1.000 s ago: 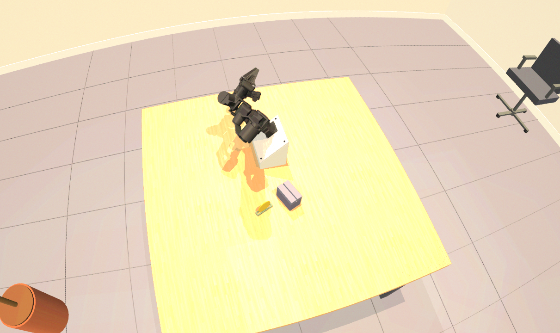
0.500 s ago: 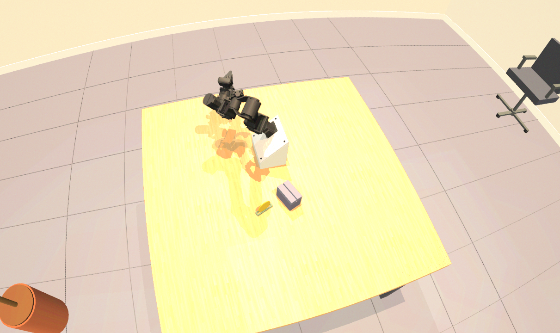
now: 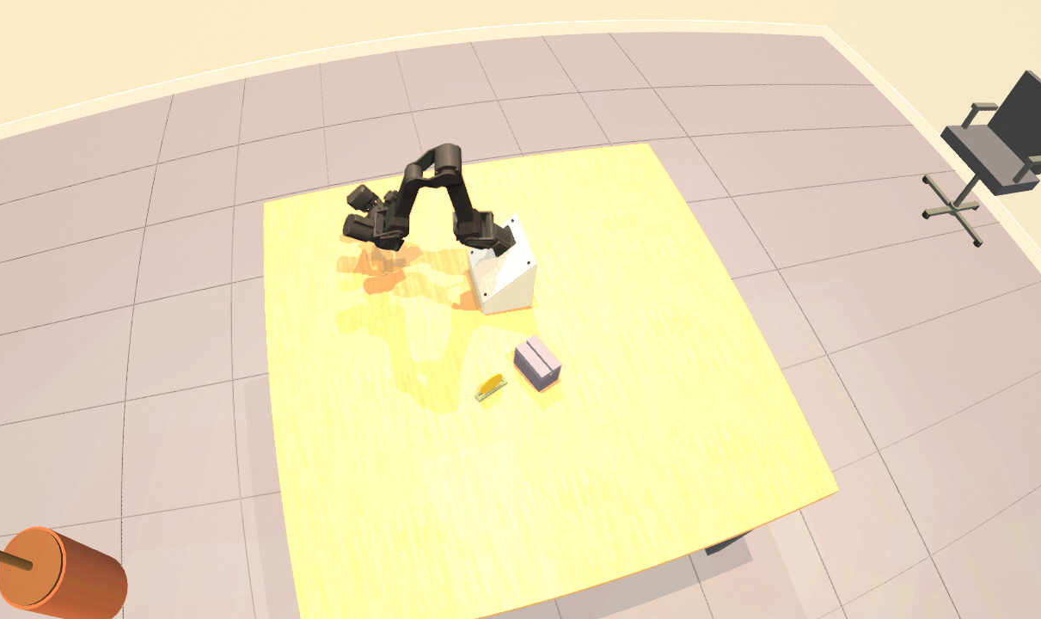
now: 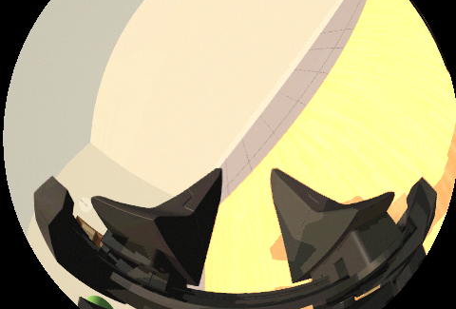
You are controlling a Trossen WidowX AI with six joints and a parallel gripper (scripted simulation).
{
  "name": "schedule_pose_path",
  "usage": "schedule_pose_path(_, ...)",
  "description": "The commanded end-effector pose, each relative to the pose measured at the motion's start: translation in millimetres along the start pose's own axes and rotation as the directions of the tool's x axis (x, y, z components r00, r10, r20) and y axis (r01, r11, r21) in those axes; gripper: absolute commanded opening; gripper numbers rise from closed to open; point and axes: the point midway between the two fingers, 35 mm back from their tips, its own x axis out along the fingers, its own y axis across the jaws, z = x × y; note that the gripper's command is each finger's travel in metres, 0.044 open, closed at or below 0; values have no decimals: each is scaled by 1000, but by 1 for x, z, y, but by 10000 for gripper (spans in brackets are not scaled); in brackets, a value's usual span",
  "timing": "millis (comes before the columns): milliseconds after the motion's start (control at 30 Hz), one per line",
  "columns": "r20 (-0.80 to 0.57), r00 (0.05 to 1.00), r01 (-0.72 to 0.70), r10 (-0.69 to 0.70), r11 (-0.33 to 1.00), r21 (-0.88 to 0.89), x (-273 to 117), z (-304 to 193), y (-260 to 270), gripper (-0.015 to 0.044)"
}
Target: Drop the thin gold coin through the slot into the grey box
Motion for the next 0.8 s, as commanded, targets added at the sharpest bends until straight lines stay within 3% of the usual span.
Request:
schedule_pose_path(0,-171,982,54,-85,983,-175,-29,-48,-16,161)
schedule_pose_path(200,-426,866,16,-260,868,-497,-106,-111,-50,161)
schedule_pose_path(400,-590,685,-195,-427,673,-713,-203,-141,-83,161)
schedule_pose_path(567,-657,517,-448,-548,481,-754,-291,-139,-106,161)
schedule_pose_path(767,-657,343,-744,-671,233,-626,-388,-100,-128,161)
